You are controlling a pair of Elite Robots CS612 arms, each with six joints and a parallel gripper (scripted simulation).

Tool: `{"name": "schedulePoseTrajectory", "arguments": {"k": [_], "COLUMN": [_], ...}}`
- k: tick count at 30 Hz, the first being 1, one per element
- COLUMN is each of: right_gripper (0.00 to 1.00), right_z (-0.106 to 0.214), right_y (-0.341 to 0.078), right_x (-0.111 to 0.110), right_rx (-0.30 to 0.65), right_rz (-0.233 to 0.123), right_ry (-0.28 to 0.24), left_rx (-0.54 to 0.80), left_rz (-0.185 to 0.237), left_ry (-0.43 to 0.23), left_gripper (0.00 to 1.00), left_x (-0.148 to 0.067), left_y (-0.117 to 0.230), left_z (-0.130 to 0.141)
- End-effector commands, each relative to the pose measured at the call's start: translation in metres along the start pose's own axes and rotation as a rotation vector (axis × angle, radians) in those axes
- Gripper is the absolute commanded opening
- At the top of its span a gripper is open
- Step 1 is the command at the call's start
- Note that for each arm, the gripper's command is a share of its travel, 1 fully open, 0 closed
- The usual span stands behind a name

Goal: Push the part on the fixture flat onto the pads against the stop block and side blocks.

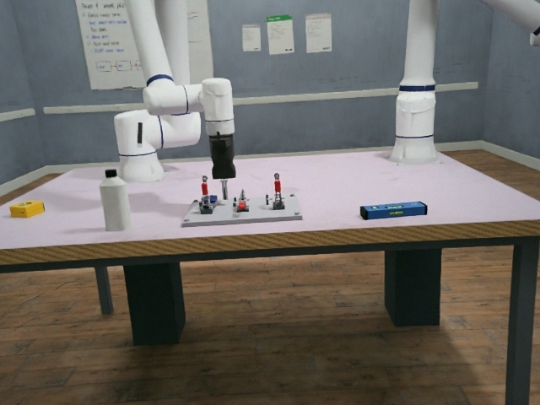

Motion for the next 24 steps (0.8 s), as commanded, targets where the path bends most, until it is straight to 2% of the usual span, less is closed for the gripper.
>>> {"name": "schedulePoseTrajectory", "arguments": {"k": [1,24], "right_gripper": [0.0,0.0], "right_z": [-0.0007,-0.0007], "right_y": [-0.0005,-0.0005], "right_x": [0.0044,0.0064], "right_rx": [0.0,0.0], "right_rz": [-0.001,-0.001], "right_ry": [0.002,0.002], "left_rx": [0.0,0.0], "left_rz": [0.0,0.0], "left_ry": [-0.002,-0.002], "left_gripper": [1.0,1.0], "left_x": [-0.0009,-0.0009], "left_y": [-0.0001,-0.0001], "left_z": [0.0006,0.0006]}}
Point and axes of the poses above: on each arm, the point where the finger pads meet when closed, its own x axis out along the fingers, its own y axis across the jaws, z = x × y, the point moved 2 cm from there along -x, back along the fingers, and after that the axes turned 9 degrees about x, right-handed, at the moved point
